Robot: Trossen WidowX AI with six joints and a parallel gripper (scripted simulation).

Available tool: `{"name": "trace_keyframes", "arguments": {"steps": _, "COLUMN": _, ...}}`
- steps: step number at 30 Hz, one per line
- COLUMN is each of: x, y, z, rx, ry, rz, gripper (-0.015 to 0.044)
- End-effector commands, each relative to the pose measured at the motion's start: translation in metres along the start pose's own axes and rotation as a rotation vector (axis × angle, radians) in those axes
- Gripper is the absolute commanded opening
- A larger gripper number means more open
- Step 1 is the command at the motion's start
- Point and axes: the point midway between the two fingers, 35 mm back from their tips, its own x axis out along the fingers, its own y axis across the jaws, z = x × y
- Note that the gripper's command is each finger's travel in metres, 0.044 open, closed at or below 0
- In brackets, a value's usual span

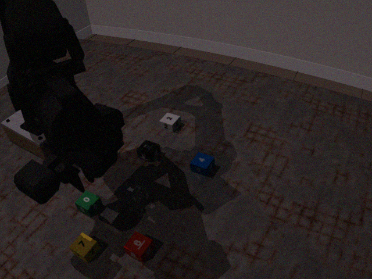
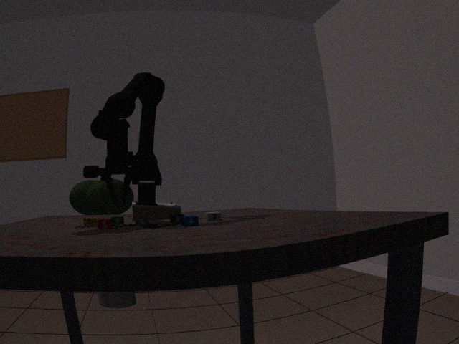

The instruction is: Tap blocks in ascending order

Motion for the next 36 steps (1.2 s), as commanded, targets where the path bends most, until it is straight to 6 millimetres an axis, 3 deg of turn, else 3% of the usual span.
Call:
{"name": "trace_keyframes", "arguments": {"steps": 1, "x": 0.002, "y": 0.001, "z": 0.0, "rx": 0.003, "ry": -0.005, "rz": 0.002, "gripper": 0.002}}
{"name": "trace_keyframes", "arguments": {"steps": 10, "x": 0.003, "y": 0.001, "z": 0.0, "rx": 0.003, "ry": -0.005, "rz": 0.002, "gripper": 0.002}}
{"name": "trace_keyframes", "arguments": {"steps": 29, "x": 0.032, "y": 0.001, "z": 0.0, "rx": 0.003, "ry": -0.005, "rz": 0.002, "gripper": 0.002}}
{"name": "trace_keyframes", "arguments": {"steps": 34, "x": 0.033, "y": 0.001, "z": 0.0, "rx": 0.003, "ry": -0.005, "rz": 0.002, "gripper": 0.002}}
{"name": "trace_keyframes", "arguments": {"steps": 36, "x": 0.016, "y": 0.0, "z": 0.001, "rx": 0.001, "ry": -0.007, "rz": 0.0, "gripper": 0.002}}
